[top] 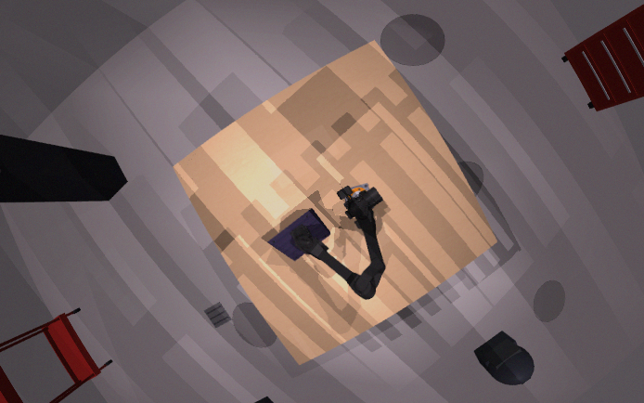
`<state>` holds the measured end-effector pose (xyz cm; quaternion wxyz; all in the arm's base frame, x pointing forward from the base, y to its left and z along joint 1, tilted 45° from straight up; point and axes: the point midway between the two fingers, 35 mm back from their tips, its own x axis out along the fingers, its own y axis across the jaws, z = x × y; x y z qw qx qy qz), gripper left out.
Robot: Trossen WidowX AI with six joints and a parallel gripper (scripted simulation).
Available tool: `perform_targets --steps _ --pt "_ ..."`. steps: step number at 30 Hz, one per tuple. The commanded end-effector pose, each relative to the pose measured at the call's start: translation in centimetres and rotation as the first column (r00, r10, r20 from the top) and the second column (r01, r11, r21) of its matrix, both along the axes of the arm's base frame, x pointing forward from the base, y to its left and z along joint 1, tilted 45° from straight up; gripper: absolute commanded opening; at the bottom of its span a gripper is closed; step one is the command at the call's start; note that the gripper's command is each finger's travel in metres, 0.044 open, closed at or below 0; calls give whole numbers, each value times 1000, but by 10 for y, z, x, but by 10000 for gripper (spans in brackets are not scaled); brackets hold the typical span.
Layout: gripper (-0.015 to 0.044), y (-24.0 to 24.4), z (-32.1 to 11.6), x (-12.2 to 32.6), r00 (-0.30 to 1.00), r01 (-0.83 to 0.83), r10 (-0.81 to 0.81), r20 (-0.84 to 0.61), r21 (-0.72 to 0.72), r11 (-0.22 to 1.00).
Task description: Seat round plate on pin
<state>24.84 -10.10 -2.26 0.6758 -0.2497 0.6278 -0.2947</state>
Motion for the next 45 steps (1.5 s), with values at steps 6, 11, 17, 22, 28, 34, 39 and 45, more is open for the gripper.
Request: perform_targets --steps 6,11,17,22,28,34,39,45 --pt "0 6 -8 -2 1000 4 -4 -7 7 1000" --pt "0 8 -10 -2 1000 4 -4 -7 7 1000" --pt "0 9 -13 -1 1000 4 -4 -7 7 1000" --pt "0 14 -10 0 1000 4 -4 -7 8 1000" --pt "0 33 9 -1 1000 4 -4 -7 11 1000" --pt "0 39 14 -3 1000 -3 3 -14 5 1000" --pt "0 39 14 -3 1000 -3 3 -14 5 1000" --pt "0 39 14 -3 1000 -3 3 -14 5 1000"
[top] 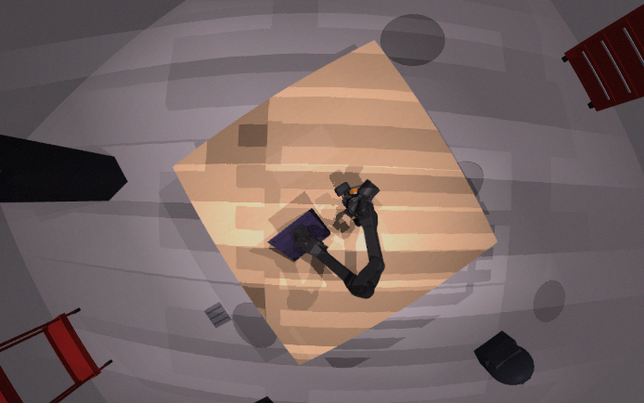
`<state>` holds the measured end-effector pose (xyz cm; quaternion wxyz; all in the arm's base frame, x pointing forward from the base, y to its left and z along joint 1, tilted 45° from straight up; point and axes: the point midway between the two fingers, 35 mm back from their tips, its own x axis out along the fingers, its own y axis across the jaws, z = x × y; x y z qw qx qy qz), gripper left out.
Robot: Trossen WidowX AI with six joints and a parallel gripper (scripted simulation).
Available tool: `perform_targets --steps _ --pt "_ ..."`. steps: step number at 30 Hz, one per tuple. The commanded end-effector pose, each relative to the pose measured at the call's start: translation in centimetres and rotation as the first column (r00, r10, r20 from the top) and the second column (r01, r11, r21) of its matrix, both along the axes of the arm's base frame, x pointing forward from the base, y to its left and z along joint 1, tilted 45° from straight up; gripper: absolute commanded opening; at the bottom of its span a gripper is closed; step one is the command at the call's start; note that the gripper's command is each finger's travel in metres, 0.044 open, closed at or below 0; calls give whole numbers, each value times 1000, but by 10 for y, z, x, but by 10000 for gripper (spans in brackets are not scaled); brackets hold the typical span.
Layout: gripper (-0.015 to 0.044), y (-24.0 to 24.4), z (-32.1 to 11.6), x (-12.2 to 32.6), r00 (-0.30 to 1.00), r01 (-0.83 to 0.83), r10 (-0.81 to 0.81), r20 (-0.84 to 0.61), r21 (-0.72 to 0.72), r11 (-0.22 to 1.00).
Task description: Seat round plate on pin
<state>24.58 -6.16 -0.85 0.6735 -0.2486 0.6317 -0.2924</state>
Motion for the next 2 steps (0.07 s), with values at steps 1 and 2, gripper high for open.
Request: perform_targets --steps 1,2 --pt "0 0 0 0 1000 -4 4 -6 -1 1000" --pt "0 0 0 0 1000 -4 4 -6 -1 1000"
